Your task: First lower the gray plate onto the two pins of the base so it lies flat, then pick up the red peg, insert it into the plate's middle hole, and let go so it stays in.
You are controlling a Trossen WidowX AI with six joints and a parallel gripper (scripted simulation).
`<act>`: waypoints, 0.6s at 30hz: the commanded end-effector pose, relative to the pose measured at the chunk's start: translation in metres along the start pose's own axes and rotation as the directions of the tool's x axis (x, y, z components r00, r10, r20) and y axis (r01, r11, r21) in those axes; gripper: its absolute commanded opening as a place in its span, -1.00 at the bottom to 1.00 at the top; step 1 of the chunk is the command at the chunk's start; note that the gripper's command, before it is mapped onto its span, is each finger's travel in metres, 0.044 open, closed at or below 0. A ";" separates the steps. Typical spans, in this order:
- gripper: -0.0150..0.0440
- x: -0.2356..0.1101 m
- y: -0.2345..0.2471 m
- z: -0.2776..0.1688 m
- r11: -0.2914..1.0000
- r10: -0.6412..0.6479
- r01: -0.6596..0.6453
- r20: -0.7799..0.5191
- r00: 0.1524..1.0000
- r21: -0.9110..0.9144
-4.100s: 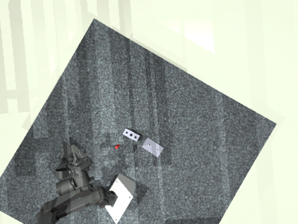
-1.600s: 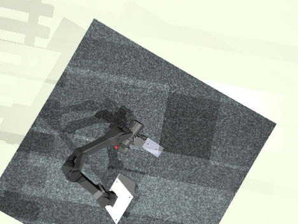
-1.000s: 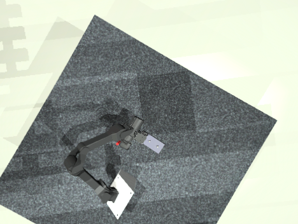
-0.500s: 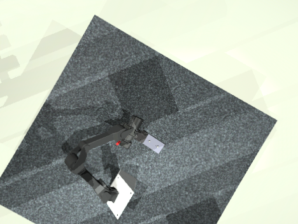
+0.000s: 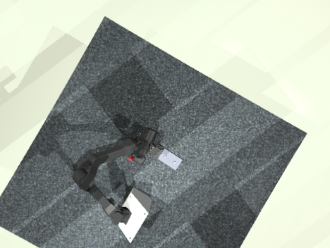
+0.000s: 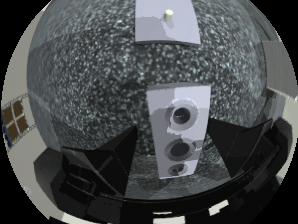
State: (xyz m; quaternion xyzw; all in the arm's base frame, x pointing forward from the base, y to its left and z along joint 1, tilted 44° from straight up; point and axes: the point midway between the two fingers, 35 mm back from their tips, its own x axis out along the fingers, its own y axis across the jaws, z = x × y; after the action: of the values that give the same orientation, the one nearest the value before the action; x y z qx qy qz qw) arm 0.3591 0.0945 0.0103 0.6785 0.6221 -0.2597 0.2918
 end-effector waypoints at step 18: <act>-0.29 0.002 -0.001 0.000 1.000 -0.001 0.001 -0.001 1.000 0.004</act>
State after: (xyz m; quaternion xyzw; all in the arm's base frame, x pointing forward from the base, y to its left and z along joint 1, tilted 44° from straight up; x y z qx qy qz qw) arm 0.3588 0.0956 0.0094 0.6782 0.6225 -0.2597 0.2916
